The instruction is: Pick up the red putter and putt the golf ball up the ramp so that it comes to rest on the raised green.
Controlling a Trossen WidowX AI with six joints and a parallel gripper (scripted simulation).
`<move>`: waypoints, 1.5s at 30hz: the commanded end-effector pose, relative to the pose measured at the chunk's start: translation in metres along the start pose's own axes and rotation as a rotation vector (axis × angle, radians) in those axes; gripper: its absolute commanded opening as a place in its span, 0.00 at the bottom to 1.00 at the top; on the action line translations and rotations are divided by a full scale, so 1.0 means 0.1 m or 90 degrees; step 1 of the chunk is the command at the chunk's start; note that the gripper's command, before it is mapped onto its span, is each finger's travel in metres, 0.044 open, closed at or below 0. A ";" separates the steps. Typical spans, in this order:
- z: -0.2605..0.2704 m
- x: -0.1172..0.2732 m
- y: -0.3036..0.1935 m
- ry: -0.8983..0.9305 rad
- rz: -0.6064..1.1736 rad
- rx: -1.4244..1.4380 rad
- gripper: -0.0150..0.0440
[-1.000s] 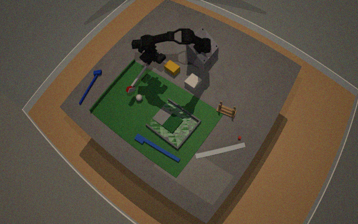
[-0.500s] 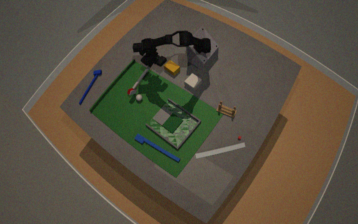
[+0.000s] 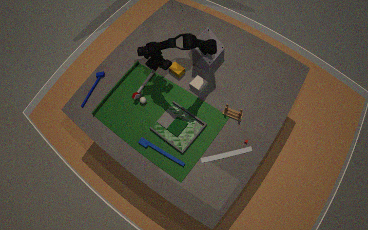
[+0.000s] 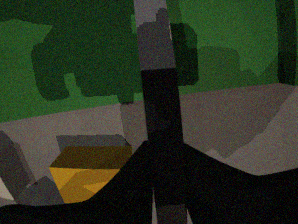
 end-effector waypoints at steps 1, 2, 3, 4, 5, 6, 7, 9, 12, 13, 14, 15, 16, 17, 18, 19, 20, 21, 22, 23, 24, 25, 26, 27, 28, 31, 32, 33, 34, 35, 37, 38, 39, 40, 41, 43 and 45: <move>0.00 0.01 0.00 -0.001 -0.001 0.000 0.25; 0.00 0.01 0.00 -0.001 -0.001 0.000 0.25; 0.00 0.01 0.00 -0.001 -0.001 0.000 0.25; 0.00 0.01 0.00 -0.001 -0.001 0.000 0.25; 0.00 0.01 0.00 -0.001 -0.001 0.000 0.25; 0.00 0.01 0.00 -0.001 -0.001 0.000 0.25; 0.00 0.01 0.00 -0.001 -0.001 0.000 0.25; -0.02 0.01 0.00 -0.001 -0.001 0.000 0.25; -0.10 0.00 -0.01 -0.001 -0.003 -0.001 0.25; -0.13 0.00 -0.02 -0.001 -0.003 -0.001 0.25; -0.17 -0.01 -0.03 -0.001 -0.004 -0.001 0.25; -0.21 -0.01 -0.03 -0.001 -0.005 -0.001 0.25; -0.24 -0.01 -0.04 -0.001 -0.006 -0.002 0.25; -0.27 -0.02 -0.05 -0.001 -0.006 -0.002 0.25; -0.29 -0.02 -0.05 -0.001 -0.007 -0.002 0.25; -0.29 -0.02 -0.05 -0.001 -0.007 -0.002 0.25; -0.29 -0.02 -0.05 -0.001 -0.007 -0.002 0.25; -0.29 -0.02 -0.05 -0.001 -0.007 -0.002 0.25; -0.29 -0.02 -0.05 -0.001 -0.007 -0.002 0.25; -0.29 -0.02 -0.05 -0.001 -0.007 -0.002 0.25; -0.29 -0.02 -0.05 -0.001 -0.007 -0.002 0.25; -0.29 -0.02 -0.05 -0.001 -0.007 -0.002 0.25; -0.26 -0.03 -0.06 0.002 -0.005 -0.004 0.25; -0.26 -0.03 -0.06 0.002 -0.005 -0.004 0.25; -0.26 -0.03 -0.06 0.002 -0.005 -0.004 0.25; -0.08 -0.01 0.03 0.000 -0.005 -0.005 0.25; 0.05 0.00 0.08 -0.001 -0.005 -0.005 0.25; 0.18 0.01 0.13 -0.001 -0.005 -0.005 0.25; 0.32 0.01 0.16 -0.002 -0.006 -0.005 0.25; 0.46 0.01 0.20 -0.001 -0.006 -0.005 0.25; 0.73 0.00 0.23 0.001 -0.006 -0.004 0.25; 0.87 -0.01 0.24 0.003 -0.006 -0.004 0.25; 0.98 -0.02 0.24 0.004 -0.007 -0.004 0.25; 1.04 -0.03 0.24 0.006 -0.007 -0.003 0.25; 1.06 -0.03 0.24 0.006 -0.007 -0.003 0.25; 1.06 -0.03 0.24 0.006 -0.007 -0.003 0.25; 1.06 -0.03 0.24 0.006 -0.007 -0.003 0.25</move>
Point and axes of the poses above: the point midway between the two fingers, 35 mm back from their tips, its own x axis back along the fingers, its own z axis across the jaws, y = z × x, the point moved 3 cm from there along x, back along the fingers, and after that the axes turned 12 degrees about x, right-handed, at the moved point
